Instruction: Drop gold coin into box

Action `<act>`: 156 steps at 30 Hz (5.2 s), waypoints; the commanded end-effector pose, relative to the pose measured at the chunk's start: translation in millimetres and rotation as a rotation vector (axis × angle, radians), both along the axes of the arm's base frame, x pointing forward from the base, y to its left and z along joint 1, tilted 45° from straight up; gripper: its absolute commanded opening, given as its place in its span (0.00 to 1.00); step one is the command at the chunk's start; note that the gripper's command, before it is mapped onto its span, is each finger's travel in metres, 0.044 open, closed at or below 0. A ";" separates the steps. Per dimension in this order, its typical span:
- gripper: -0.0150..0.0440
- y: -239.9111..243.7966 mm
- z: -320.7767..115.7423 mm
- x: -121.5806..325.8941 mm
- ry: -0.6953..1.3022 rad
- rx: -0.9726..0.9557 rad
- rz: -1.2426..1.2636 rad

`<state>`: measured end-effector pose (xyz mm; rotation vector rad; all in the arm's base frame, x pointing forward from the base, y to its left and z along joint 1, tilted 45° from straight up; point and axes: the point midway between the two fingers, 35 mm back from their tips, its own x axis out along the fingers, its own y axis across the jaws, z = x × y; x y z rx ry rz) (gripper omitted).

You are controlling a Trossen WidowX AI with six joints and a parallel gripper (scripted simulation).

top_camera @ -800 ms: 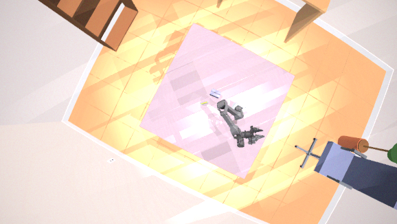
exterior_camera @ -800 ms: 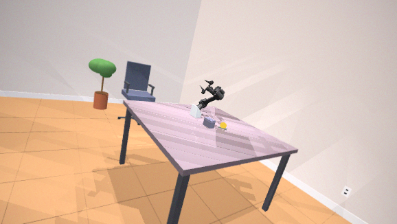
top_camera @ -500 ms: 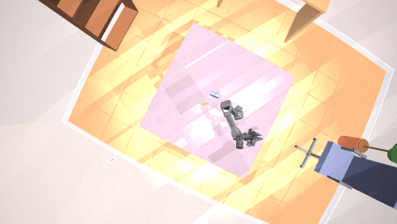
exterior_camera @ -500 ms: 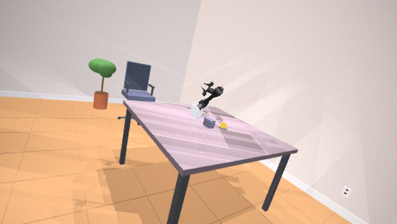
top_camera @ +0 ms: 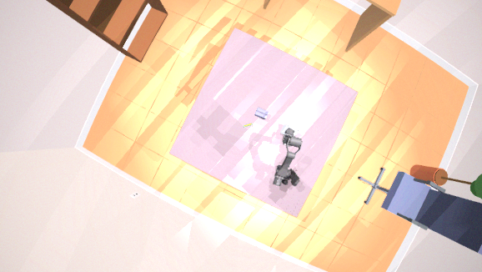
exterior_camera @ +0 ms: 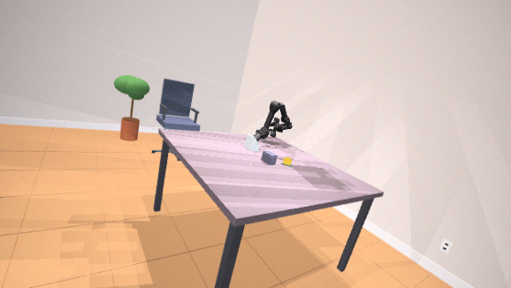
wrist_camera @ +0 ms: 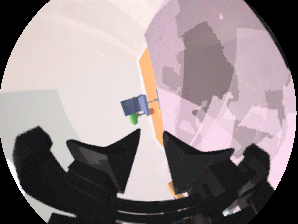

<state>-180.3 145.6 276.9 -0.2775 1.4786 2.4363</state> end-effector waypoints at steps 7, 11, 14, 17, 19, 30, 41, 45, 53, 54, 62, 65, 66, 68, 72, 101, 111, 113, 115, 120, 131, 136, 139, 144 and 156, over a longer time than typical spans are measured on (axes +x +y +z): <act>0.53 109.6 -21.3 110.9 -0.201 0.041 -0.425; 0.53 128.4 -38.7 171.3 -0.285 -0.018 -0.589; 0.53 133.2 -47.6 213.1 -0.332 -0.042 -0.676; 0.53 131.2 -56.4 258.6 -0.375 -0.065 -0.758; 0.53 125.8 -62.1 289.5 -0.402 -0.078 -0.808; 0.53 38.1 -98.7 436.0 -0.494 -0.164 -1.050; 0.53 -104.0 -139.0 507.7 -0.508 -0.228 -1.232; 0.53 -111.7 -141.1 509.4 -0.507 -0.226 -1.237; 0.53 -88.7 -164.5 511.0 -0.507 -0.225 -1.238; 0.53 -87.3 -165.8 510.9 -0.507 -0.225 -1.238; 0.53 -76.7 -176.4 510.9 -0.506 -0.224 -1.238; 0.53 -75.1 -178.1 511.2 -0.507 -0.224 -1.238; 0.53 -74.0 -179.3 511.3 -0.507 -0.224 -1.238; 0.53 -71.8 -181.7 511.6 -0.507 -0.224 -1.238; 0.53 -67.3 -186.3 512.1 -0.507 -0.225 -1.238; 0.53 -33.5 -219.3 511.2 -0.506 -0.222 -1.239; 0.39 -26.9 -225.2 510.1 -0.505 -0.220 -1.239; 0.30 -26.9 -225.2 510.1 -0.505 -0.220 -1.239; 0.25 -26.9 -225.2 510.1 -0.505 -0.220 -1.239; 0.25 -26.9 -225.2 510.1 -0.505 -0.220 -1.239; 0.25 -36.8 -216.5 512.4 -0.507 -0.223 -1.238; 0.25 -45.8 -208.2 513.9 -0.508 -0.225 -1.238; 0.25 -51.3 -203.2 514.6 -0.509 -0.226 -1.238; 0.25 -60.3 -194.5 515.2 -0.510 -0.227 -1.238; 0.25 -81.7 -172.9 514.4 -0.509 -0.227 -1.237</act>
